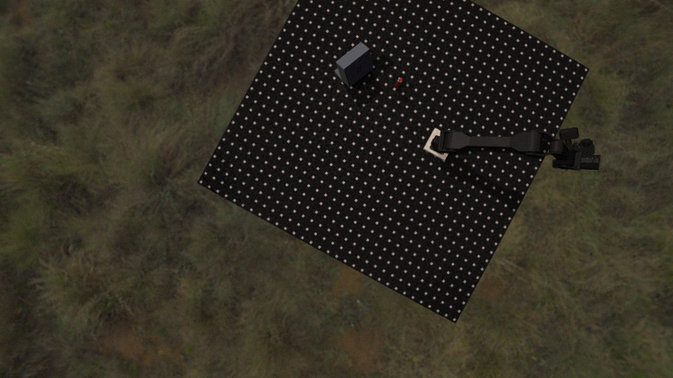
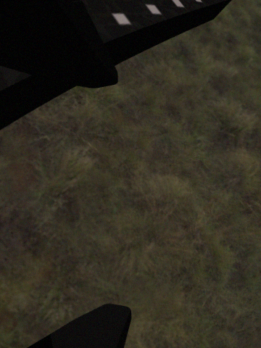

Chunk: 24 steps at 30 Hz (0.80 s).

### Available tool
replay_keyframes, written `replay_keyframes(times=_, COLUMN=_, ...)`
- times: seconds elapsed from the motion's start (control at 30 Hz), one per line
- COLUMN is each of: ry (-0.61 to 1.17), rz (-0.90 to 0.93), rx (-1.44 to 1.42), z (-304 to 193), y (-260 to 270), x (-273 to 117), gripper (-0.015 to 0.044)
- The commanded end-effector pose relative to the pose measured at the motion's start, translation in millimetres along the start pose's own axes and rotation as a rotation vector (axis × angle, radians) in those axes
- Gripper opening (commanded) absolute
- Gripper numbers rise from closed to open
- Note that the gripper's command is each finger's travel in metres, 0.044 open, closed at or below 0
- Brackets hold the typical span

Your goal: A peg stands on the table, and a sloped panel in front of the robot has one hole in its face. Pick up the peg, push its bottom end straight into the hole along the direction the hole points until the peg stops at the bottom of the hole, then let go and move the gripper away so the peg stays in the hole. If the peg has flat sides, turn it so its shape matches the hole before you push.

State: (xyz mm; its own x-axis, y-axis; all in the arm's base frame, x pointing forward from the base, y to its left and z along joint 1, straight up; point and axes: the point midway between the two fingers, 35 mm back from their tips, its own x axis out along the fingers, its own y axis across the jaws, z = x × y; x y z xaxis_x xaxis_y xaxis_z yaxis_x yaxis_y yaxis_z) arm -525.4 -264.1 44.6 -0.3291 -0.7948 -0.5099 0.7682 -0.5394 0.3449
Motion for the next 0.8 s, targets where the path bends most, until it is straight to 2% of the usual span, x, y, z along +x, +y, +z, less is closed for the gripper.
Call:
replay_keyframes(times=0.0, ry=0.001, rz=0.001, rx=-0.003, z=0.0, y=1.0, x=0.5, gripper=0.0426)
replay_keyframes(times=0.03, ry=0.005, rz=0.004, rx=-0.01, z=-0.1, y=4.2, x=2.2, gripper=0.044)
replay_keyframes(times=0.77, ry=0.132, rz=0.177, rx=-0.273, z=-12.4, y=148.7, x=52.8, gripper=0.044)
